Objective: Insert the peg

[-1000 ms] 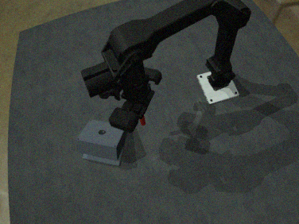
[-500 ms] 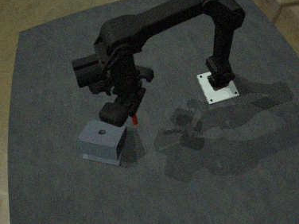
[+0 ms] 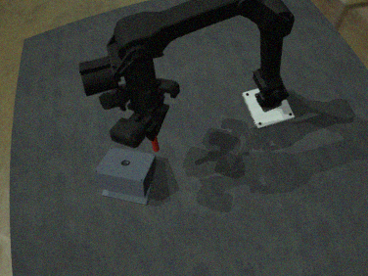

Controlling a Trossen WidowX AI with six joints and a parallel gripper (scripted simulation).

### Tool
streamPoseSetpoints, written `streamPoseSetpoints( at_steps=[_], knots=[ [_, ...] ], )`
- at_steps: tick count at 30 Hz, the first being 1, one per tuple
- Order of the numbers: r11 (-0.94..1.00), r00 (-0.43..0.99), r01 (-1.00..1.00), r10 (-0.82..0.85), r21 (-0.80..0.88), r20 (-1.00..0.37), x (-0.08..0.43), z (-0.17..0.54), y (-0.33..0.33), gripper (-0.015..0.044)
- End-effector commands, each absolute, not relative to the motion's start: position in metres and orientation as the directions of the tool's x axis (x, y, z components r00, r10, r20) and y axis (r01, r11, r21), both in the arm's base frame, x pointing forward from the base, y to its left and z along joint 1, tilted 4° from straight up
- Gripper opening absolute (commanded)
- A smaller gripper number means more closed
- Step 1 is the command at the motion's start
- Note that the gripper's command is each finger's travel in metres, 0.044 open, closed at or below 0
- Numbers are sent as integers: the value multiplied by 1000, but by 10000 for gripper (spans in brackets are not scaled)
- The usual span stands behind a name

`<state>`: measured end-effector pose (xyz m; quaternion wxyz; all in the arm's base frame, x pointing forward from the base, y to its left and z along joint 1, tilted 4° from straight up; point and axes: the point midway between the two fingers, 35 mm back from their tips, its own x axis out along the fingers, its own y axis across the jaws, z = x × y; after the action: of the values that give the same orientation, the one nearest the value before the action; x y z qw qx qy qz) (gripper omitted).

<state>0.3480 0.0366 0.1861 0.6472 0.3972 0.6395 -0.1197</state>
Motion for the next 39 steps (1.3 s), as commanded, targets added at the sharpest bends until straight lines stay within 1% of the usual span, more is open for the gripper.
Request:
streamPoseSetpoints(
  at_steps=[1, 39],
  knots=[
    [651, 165, 656, 371, 382, -914, 353, 189, 33, 0],
    [572, 289, 614, 478, 544, -829, 392, 204, -18, 0]
  ],
)
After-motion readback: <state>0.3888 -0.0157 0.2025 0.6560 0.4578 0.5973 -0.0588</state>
